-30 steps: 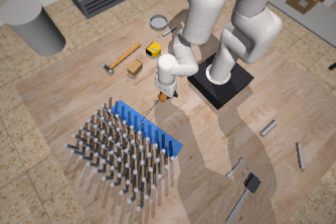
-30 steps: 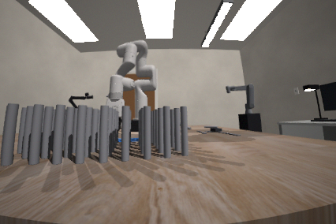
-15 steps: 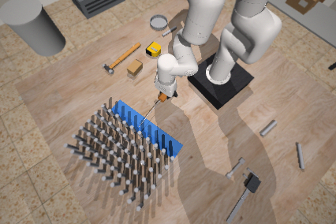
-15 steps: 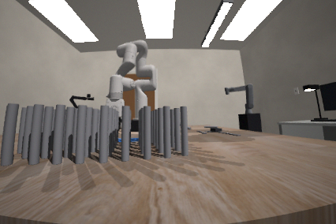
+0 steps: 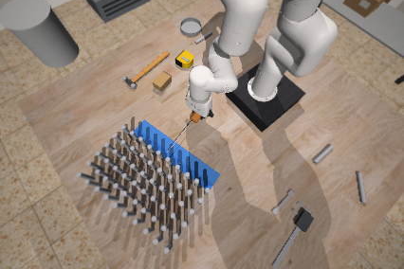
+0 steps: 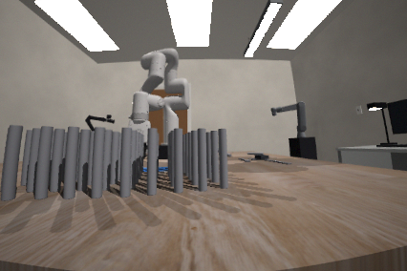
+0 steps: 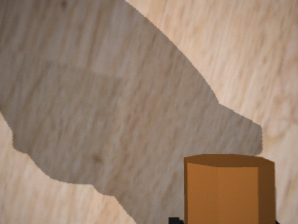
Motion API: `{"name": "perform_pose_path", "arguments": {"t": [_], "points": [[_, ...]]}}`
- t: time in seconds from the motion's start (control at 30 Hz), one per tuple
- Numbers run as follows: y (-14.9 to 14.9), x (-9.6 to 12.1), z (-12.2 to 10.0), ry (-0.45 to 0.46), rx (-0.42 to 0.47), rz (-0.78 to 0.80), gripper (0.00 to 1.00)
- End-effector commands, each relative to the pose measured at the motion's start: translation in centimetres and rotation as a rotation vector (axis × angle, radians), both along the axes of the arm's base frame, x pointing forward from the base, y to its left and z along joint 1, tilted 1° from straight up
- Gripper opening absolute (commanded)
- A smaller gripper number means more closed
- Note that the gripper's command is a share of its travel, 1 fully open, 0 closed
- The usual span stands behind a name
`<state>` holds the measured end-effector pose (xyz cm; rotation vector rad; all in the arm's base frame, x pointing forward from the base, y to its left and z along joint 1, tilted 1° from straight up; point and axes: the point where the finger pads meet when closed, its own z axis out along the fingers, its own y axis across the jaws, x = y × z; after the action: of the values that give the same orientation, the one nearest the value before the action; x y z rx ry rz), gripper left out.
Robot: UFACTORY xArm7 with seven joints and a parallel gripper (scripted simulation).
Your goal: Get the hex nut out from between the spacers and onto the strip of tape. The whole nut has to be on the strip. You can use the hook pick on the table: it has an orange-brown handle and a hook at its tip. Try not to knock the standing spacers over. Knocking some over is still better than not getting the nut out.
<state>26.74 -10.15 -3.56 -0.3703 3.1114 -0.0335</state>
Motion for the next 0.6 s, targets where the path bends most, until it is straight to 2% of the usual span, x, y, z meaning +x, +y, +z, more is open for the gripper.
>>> {"name": "perform_pose_path", "arguments": {"t": [0.0,0.57], "points": [[-0.05,0.14,-0.49,-0.004,0.001,0.0,0.0],[-0.05,0.14,-1.03,-0.004,0.001,0.0,0.0]]}}
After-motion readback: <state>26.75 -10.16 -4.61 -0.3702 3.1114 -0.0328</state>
